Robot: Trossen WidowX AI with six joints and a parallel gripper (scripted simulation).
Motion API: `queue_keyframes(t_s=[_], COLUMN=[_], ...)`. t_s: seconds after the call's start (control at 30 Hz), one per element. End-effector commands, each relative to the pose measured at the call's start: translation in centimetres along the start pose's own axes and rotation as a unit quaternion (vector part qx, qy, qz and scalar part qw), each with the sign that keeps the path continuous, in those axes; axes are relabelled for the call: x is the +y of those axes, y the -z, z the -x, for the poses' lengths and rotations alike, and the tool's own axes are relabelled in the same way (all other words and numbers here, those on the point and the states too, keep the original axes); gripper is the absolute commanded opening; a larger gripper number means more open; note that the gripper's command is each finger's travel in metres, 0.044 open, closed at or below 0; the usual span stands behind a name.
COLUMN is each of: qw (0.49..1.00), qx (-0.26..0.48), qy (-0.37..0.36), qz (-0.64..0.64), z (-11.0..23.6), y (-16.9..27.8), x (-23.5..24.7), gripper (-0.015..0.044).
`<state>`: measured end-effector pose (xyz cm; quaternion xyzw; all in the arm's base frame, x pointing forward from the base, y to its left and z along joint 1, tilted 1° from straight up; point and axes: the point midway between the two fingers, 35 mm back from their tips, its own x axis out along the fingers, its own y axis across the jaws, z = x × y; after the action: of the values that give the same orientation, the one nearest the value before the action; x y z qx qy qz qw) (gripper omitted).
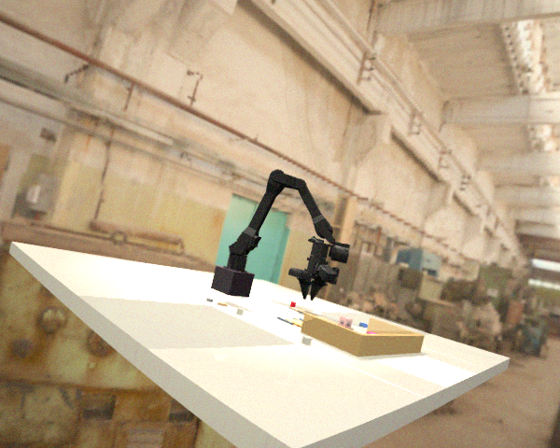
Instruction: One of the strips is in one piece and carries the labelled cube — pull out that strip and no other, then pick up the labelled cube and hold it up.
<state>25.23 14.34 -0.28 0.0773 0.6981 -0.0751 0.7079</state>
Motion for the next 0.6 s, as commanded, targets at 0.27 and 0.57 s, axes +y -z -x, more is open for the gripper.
queue_keyframes(t_s=[0.27,0.57], qw=[1.000,1.000], qx=[0.000,-0.002], qy=[0.000,0.000], qz=[-0.007,-0.007], z=[0.7,1.2], y=[-4.9,-8.7], x=[0.4,0.7], gripper=[0.0440,0.0440])
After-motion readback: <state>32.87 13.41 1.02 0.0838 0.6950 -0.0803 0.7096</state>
